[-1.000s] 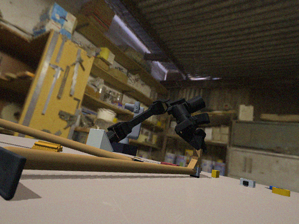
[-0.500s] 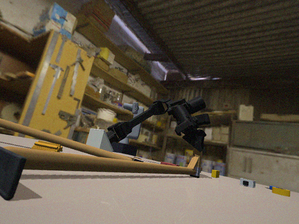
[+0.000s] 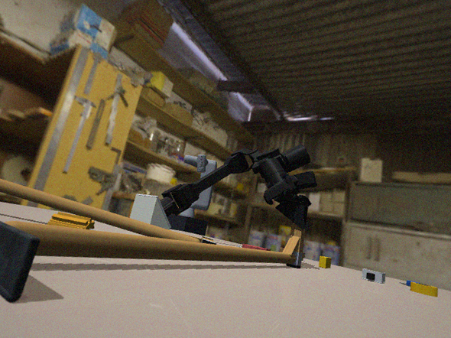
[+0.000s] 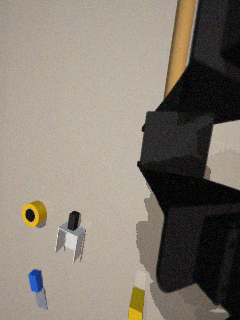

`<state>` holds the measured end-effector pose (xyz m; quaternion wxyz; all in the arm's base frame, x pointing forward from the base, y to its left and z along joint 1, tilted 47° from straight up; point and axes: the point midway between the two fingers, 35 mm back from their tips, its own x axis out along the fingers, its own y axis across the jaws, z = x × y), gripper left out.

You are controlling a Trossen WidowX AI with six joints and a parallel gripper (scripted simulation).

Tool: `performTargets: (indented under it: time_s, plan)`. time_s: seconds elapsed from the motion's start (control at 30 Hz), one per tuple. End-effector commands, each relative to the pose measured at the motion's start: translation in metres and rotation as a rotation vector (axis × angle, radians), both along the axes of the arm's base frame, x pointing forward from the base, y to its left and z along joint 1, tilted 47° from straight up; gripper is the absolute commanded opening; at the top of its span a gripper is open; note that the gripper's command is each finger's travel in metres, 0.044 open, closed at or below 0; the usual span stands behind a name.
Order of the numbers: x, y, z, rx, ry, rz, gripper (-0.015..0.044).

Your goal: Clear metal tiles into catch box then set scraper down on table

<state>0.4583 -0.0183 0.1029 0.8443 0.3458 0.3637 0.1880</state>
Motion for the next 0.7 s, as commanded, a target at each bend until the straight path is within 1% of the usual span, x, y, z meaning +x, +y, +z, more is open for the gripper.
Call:
performTargets:
  time_s: [0.0,0.67]
  plan:
    - [-0.001,-0.002,0.002,-0.001,-0.001,0.0,0.0]
    - [-0.031,-0.008,-0.002,-0.004,0.003,0.001,0.0]
